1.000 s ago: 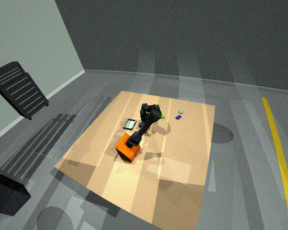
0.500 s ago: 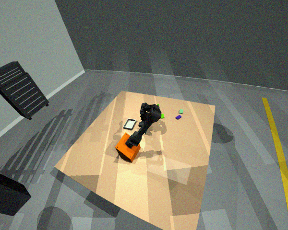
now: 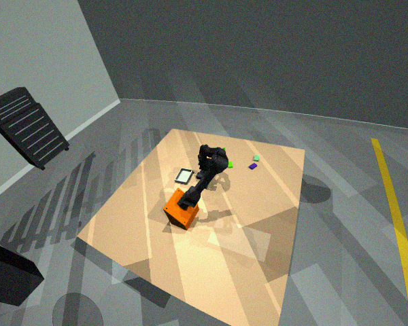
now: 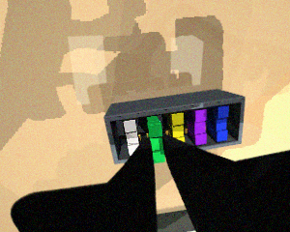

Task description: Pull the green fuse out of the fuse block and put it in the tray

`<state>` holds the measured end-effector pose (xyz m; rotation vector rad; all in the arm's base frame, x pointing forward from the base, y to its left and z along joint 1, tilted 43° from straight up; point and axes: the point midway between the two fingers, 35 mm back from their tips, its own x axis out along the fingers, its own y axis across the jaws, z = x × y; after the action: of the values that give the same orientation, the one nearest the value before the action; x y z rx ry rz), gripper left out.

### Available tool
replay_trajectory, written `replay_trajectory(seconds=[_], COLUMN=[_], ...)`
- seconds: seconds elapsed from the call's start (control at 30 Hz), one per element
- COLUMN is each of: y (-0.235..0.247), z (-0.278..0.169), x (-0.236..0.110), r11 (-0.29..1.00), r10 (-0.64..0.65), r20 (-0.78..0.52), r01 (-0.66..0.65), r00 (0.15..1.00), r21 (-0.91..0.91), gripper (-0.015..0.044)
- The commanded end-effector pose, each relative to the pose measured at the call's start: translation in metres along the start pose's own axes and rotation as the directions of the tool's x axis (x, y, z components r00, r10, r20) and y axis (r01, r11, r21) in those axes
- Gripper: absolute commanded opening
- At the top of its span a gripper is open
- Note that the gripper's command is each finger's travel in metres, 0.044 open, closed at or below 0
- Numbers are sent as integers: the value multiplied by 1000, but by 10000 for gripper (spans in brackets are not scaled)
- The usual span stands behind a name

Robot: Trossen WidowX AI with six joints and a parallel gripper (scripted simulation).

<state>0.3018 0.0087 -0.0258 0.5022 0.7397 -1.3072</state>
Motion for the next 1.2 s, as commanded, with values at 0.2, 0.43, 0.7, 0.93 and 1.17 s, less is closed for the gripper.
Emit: replay_trajectory(seconds=[0.2,0.43,0.7,0.93,1.17], y=[0,0,0,0,-1], z=[0,0,0,0,0], x=[-5,-8,-12,-16,-19], r11=[1000,1000,1000,1000,1000], r10=[-2,-2,-2,-3,-3], r20=[-4,-4,-3,-3,-3], r01=[2,2,2,3,3], r00=[1000,1000,1000,1000,1000], r21=[2,2,2,2,2], gripper=[0,0,0,0,0])
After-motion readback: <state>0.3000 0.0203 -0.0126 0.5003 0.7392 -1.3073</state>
